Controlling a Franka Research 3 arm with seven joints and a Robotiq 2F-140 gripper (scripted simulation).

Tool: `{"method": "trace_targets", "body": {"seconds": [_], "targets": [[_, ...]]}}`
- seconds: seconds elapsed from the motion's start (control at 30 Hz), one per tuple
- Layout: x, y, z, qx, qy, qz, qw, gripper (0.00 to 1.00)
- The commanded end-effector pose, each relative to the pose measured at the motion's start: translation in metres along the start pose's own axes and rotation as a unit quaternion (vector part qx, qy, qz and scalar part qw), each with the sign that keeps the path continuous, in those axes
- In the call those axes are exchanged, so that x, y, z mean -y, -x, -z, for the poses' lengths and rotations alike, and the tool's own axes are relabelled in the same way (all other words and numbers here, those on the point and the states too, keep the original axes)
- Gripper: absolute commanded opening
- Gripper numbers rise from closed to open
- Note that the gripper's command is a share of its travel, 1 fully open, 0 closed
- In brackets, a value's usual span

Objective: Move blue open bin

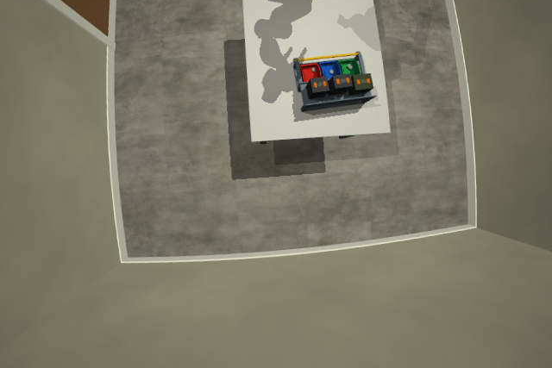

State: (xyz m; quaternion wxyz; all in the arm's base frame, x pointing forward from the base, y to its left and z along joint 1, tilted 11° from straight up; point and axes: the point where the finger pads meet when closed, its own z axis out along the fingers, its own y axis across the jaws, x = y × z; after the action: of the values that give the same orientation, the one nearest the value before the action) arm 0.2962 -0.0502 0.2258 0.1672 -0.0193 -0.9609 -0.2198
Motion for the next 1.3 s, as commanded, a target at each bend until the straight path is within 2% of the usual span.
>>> {"method": "trace_targets", "body": {"seconds": [0.0,0.37,0.53,0.93,1.1,1.27], "targets": [[-0.001,0.011,0.022,0.062,-0.037,-0.030,0.997,0.57],[-0.001,0.011,0.022,0.062,-0.037,-0.030,0.997,0.57],[-0.019,0.023,0.067,0.170,-0.094,-0.023,0.981,0.57],[-0.019,0.023,0.067,0.170,-0.094,-0.023,0.981,0.57],[-0.036,0.035,0.112,0.219,-0.120,-0.028,0.968,0.57],[-0.036,0.035,0.112,0.219,-0.120,-0.028,0.968,0.57]]}}
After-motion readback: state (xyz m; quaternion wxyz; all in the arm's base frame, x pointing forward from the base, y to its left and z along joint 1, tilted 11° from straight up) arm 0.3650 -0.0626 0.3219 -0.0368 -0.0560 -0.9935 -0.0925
